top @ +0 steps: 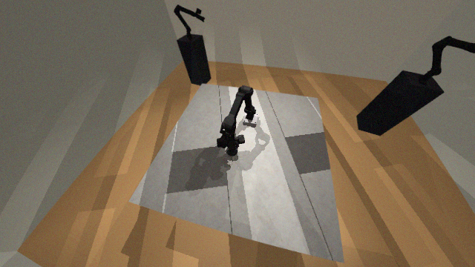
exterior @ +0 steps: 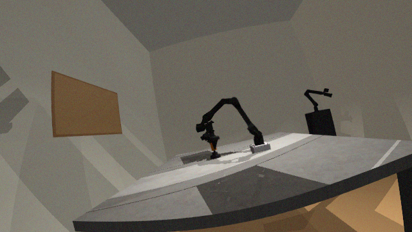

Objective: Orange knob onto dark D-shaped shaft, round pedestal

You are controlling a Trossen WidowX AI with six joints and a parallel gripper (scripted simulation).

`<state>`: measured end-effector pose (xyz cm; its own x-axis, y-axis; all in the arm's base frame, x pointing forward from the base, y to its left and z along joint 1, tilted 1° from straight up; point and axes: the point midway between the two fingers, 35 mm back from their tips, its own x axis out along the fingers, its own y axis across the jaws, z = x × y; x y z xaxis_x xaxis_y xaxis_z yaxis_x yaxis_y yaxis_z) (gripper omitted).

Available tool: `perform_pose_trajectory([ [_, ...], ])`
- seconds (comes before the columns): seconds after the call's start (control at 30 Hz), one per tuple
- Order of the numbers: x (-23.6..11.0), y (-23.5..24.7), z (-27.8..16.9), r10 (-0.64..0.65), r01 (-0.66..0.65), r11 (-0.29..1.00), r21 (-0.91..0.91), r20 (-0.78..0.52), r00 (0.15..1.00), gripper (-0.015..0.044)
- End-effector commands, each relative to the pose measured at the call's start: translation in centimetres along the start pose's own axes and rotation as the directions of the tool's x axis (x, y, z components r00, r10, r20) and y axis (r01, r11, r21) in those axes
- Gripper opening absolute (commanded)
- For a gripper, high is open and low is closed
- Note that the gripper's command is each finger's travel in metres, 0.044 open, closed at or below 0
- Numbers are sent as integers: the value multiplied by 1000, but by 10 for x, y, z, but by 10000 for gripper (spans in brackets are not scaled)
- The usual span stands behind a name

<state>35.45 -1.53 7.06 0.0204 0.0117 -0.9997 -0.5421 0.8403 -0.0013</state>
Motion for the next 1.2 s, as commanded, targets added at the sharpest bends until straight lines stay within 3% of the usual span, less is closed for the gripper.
perform_pose_trajectory([
  [0.0,0,-1,1,-6,6,1000,-6,4,1000,0],
  [0.5,-4,0,-1,-6,6,1000,-6,4,1000,0],
  [0.73,-6,0,-1,-6,7,979,-204,4,1000,0],
  [1.17,-1,-1,0,-6,7,977,-214,4,1000,0],
])
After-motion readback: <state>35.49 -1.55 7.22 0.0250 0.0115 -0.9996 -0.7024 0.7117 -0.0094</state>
